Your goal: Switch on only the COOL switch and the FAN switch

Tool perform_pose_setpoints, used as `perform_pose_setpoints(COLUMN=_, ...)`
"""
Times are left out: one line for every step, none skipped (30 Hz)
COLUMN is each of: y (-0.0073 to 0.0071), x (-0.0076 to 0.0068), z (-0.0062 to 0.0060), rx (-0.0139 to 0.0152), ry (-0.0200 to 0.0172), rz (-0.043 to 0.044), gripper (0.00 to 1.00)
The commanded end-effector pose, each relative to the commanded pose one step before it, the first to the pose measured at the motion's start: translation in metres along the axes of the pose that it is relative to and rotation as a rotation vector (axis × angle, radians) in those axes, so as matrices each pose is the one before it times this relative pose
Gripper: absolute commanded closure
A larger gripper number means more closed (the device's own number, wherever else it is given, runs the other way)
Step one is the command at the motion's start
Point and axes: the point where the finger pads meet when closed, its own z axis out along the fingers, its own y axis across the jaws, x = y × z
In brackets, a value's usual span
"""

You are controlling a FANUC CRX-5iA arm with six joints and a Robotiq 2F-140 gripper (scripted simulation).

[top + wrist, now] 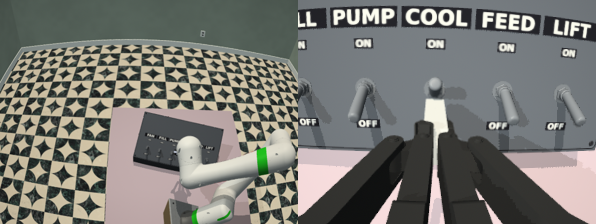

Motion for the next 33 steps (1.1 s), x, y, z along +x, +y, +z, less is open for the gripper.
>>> perform_pose_setpoints(y=-0.00015, x=0.00012, z=-0.00015, rx=0.00029, ry=0.00018, rz=0.00018, gripper=1.00)
perform_pose_setpoints(y=0.00000, x=0.00000, z=0.00000, rx=0.00000, ry=0.00000, rz=0.00000, gripper=1.00)
perform_pose_setpoints(y=0.00000, x=0.00000, z=0.00000, rx=0.00000, ry=0.00000, rz=0.00000, gripper=1.00)
perform_pose_setpoints(y=0.00000, x=0.00000, z=0.00000, rx=0.00000, ry=0.00000, rz=0.00000, gripper=1.00)
perform_pose_setpoints(y=0.00000, x=-0.00003, z=0.00000, rx=0.00000, ry=0.00000, rz=0.00000, gripper=1.00)
perform_pose_setpoints(y=0.00000, x=-0.00021, z=0.00000, rx=0.00000, ry=0.00000, rz=0.00000, gripper=1.00)
perform_pose_setpoints(y=0.00000, x=-0.00048, z=0.00000, rx=0.00000, ry=0.00000, rz=0.00000, gripper=1.00)
perform_pose_setpoints(y=0.00000, x=-0.00079, z=0.00000, rx=0.00000, ry=0.00000, rz=0.00000, gripper=1.00)
perform_pose_setpoints(y=0.00000, x=-0.00109, z=0.00000, rx=0.00000, ry=0.00000, rz=0.00000, gripper=1.00)
perform_pose_setpoints(y=0.00001, x=-0.00133, z=0.00000, rx=-0.00001, ry=0.00000, rz=0.00000, gripper=1.00)
perform_pose_setpoints(y=-0.00001, x=-0.00146, z=0.00000, rx=0.00001, ry=0.00000, rz=0.00000, gripper=1.00)
perform_pose_setpoints(y=0.00000, x=-0.00151, z=0.00000, rx=0.00000, ry=0.00000, rz=0.00000, gripper=1.00)
perform_pose_setpoints(y=0.00001, x=-0.00145, z=0.00000, rx=0.00000, ry=0.00000, rz=0.00000, gripper=1.00)
perform_pose_setpoints(y=-0.00001, x=-0.00128, z=0.00000, rx=0.00001, ry=0.00000, rz=0.00000, gripper=1.00)
perform_pose_setpoints(y=0.00000, x=-0.00104, z=0.00000, rx=0.00000, ry=0.00000, rz=0.00000, gripper=1.00)
perform_pose_setpoints(y=0.00000, x=0.00000, z=0.00000, rx=0.00000, ry=0.00000, rz=0.00000, gripper=1.00)
perform_pose_setpoints(y=0.00000, x=0.00000, z=0.00000, rx=0.00000, ry=0.00000, rz=0.00000, gripper=1.00)
perform_pose_setpoints(y=0.00000, x=-0.00076, z=0.00000, rx=0.00000, ry=0.00000, rz=0.00000, gripper=1.00)
perform_pose_setpoints(y=0.00000, x=-0.00046, z=0.00000, rx=0.00000, ry=0.00000, rz=0.00000, gripper=1.00)
perform_pose_setpoints(y=0.00000, x=-0.00020, z=0.00000, rx=0.00000, ry=0.00000, rz=0.00000, gripper=1.00)
perform_pose_setpoints(y=0.00000, x=-0.00003, z=0.00000, rx=0.00000, ry=0.00000, rz=0.00000, gripper=1.00)
perform_pose_setpoints(y=0.00000, x=0.00000, z=-0.00003, rx=0.00000, ry=0.00000, rz=0.00000, gripper=1.00)
perform_pose_setpoints(y=0.00000, x=0.00000, z=-0.00020, rx=0.00000, ry=0.00001, rz=0.00000, gripper=1.00)
perform_pose_setpoints(y=0.00000, x=0.00001, z=-0.00050, rx=-0.00001, ry=0.00001, rz=0.00001, gripper=1.00)
perform_pose_setpoints(y=0.00000, x=0.00001, z=-0.00091, rx=-0.00001, ry=0.00001, rz=0.00001, gripper=1.00)
perform_pose_setpoints(y=0.00000, x=0.00000, z=-0.00139, rx=0.00000, ry=0.00000, rz=0.00000, gripper=1.00)
perform_pose_setpoints(y=0.00000, x=-0.00002, z=-0.00191, rx=0.00002, ry=-0.00004, rz=-0.00002, gripper=1.00)
perform_pose_setpoints(y=0.00000, x=0.00002, z=-0.00250, rx=-0.00002, ry=0.00004, rz=0.00003, gripper=1.00)
perform_pose_setpoints(y=0.00000, x=-0.00001, z=-0.00306, rx=0.00001, ry=-0.00002, rz=-0.00001, gripper=1.00)
perform_pose_setpoints(y=0.00000, x=0.00000, z=-0.00364, rx=0.00000, ry=0.00000, rz=0.00000, gripper=1.00)
perform_pose_setpoints(y=0.00000, x=0.00001, z=-0.00420, rx=-0.00001, ry=0.00001, rz=0.00001, gripper=1.00)
perform_pose_setpoints(y=0.00000, x=0.00000, z=-0.00473, rx=0.00000, ry=0.00000, rz=0.00000, gripper=1.00)
perform_pose_setpoints(y=0.00000, x=0.00000, z=0.00000, rx=0.00000, ry=0.00000, rz=0.00000, gripper=1.00)
